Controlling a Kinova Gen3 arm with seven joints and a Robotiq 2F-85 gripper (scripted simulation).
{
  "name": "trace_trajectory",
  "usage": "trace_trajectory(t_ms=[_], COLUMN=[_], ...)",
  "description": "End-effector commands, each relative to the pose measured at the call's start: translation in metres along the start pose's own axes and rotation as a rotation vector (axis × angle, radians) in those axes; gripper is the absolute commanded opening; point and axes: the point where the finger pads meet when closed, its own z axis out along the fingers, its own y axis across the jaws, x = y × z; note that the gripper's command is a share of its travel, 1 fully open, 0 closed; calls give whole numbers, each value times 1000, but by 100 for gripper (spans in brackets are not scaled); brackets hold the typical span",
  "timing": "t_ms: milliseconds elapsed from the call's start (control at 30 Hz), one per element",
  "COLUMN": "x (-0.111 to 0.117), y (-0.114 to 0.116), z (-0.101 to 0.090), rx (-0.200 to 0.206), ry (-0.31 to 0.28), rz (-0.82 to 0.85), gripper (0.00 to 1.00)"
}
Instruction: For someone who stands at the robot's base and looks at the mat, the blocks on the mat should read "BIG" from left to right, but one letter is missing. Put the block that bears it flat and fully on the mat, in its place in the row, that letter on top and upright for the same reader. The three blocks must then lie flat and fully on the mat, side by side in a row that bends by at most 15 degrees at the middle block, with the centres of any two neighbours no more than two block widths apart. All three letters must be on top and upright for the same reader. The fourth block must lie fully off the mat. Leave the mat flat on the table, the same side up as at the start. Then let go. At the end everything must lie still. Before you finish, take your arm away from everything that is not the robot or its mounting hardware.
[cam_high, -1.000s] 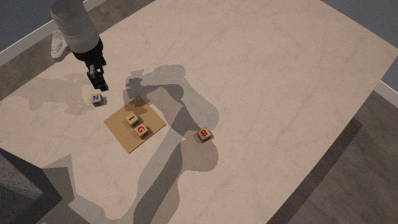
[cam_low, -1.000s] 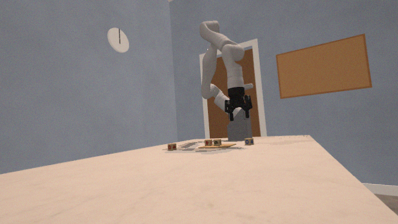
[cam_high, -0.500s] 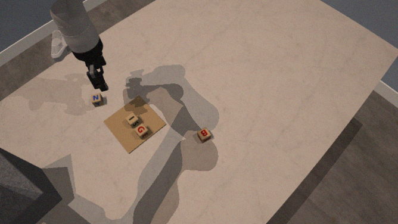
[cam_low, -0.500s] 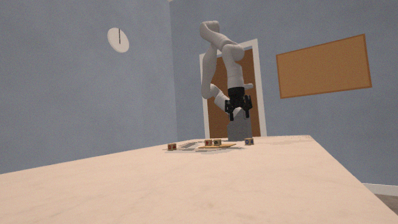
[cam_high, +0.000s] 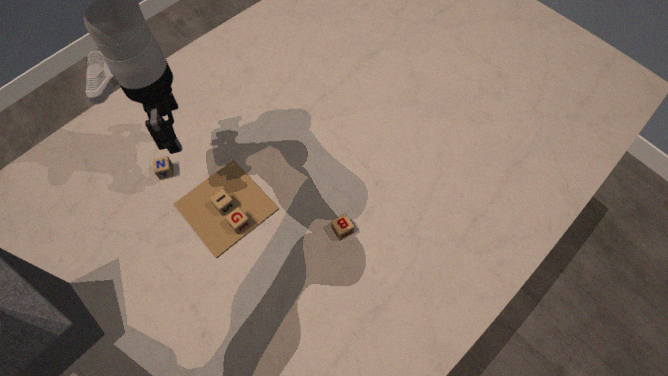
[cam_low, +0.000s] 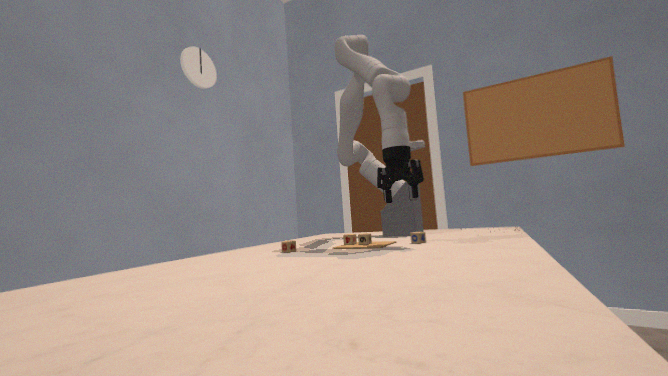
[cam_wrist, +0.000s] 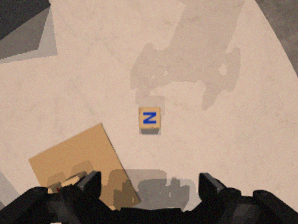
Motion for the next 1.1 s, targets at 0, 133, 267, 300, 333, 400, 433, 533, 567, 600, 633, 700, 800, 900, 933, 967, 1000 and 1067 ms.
trace_trajectory(t_ms=[0, 133, 267, 300, 333, 400, 433, 533, 567, 600, 633, 700, 800, 900, 933, 967, 1000, 1067], x=[0, 0, 0, 0, 0, 0, 0, -13, -25, -40, -57, -81, -101, -104, -104, -104, -104, -104], y=[1, 1, 1, 1, 1, 1, 1, -9, -18, -32, -48, -76, -102, -107, -107, -107, -107, -107], z=[-1, -1, -1, -1, -1, -1, -1, -2, -4, -5, -6, -6, -5, -5, -5, -5, -5, -5], rx=[-2, -2, -2, -2, -2, -2, -2, -3, -5, -5, -5, -4, -1, 0, 0, 0, 0, 0], ry=[-1, -1, -1, -1, -1, -1, -1, -2, -3, -4, -5, -4, -2, -2, -2, -2, -2, -2], rz=[0, 0, 0, 0, 0, 0, 0, 0, -1, -1, -1, 0, 0, 1, 1, 1, 1, 1], gripper=[100, 100, 100, 100, 100, 100, 100, 100, 100, 100, 100, 100, 100, 100, 100, 100, 100, 100])
